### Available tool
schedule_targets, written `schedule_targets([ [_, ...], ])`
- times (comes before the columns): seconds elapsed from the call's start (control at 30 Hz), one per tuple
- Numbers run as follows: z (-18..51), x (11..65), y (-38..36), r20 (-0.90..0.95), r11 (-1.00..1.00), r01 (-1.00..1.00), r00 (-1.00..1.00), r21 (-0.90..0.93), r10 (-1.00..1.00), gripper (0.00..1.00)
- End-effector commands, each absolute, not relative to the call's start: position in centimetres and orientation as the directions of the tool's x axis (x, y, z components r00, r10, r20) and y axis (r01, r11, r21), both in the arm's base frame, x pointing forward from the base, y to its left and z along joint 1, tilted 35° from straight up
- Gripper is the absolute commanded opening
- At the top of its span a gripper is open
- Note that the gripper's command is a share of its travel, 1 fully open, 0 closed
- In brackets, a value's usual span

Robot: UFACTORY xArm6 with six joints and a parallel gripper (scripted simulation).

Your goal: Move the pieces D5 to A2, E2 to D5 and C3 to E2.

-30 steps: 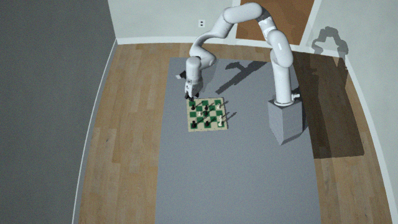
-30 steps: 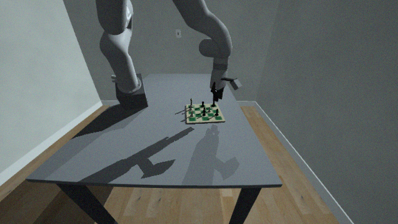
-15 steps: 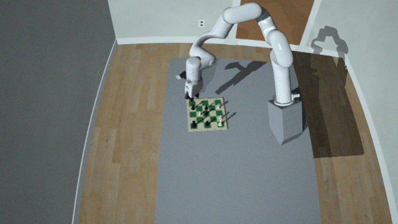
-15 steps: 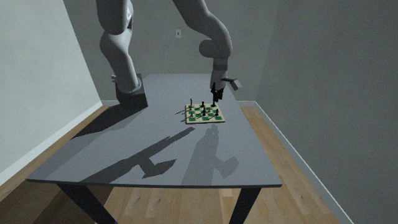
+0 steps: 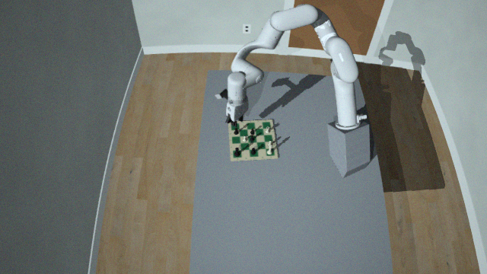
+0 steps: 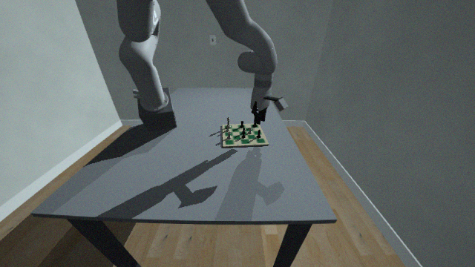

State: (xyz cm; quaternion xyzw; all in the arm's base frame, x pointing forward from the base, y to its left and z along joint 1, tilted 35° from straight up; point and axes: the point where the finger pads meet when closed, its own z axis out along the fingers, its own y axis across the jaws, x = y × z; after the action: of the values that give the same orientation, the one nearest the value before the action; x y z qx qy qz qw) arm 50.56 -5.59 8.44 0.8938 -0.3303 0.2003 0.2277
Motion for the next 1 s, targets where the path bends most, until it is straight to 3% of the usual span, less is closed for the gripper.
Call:
schedule_targets([
  [0.0, 8.2, 50.8, -5.8, 0.511, -0.679, -0.682, 0.7, 0.272, -0.499, 0.37],
  [0.97, 5.8, 51.6, -7.4, 0.511, -0.679, -0.682, 0.7, 0.272, -0.499, 0.37],
])
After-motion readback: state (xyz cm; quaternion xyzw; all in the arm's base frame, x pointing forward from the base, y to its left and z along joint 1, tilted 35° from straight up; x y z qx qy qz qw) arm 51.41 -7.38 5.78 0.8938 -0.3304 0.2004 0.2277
